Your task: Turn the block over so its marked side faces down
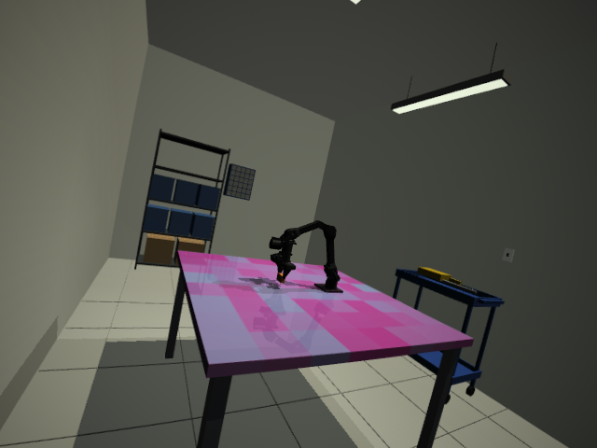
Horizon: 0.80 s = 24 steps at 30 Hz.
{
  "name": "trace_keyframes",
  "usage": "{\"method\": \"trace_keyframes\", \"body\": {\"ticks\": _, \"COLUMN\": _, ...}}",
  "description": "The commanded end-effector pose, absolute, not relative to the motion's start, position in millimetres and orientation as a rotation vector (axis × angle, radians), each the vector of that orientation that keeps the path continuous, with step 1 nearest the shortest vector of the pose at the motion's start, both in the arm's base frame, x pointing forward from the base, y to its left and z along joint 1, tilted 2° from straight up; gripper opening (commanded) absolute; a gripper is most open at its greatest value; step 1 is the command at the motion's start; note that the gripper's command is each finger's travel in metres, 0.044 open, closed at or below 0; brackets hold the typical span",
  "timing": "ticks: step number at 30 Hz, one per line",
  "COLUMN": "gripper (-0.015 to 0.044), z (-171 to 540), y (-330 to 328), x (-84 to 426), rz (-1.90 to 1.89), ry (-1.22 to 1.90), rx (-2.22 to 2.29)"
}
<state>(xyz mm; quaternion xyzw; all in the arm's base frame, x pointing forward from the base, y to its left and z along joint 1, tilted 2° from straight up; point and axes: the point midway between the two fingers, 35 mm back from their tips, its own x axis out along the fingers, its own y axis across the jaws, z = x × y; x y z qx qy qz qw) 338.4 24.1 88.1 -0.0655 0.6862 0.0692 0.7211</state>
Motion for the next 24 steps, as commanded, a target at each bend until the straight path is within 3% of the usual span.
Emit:
{"method": "trace_keyframes", "body": {"ticks": 1, "gripper": 0.0, "z": 93.8, "y": 23.8, "x": 338.8, "rz": 0.147, "ry": 1.497, "rx": -0.14}}
{"method": "trace_keyframes", "body": {"ticks": 24, "gripper": 0.0, "z": 81.7, "y": 23.2, "x": 340.1, "rz": 0.162, "ry": 1.136, "rx": -0.099}}
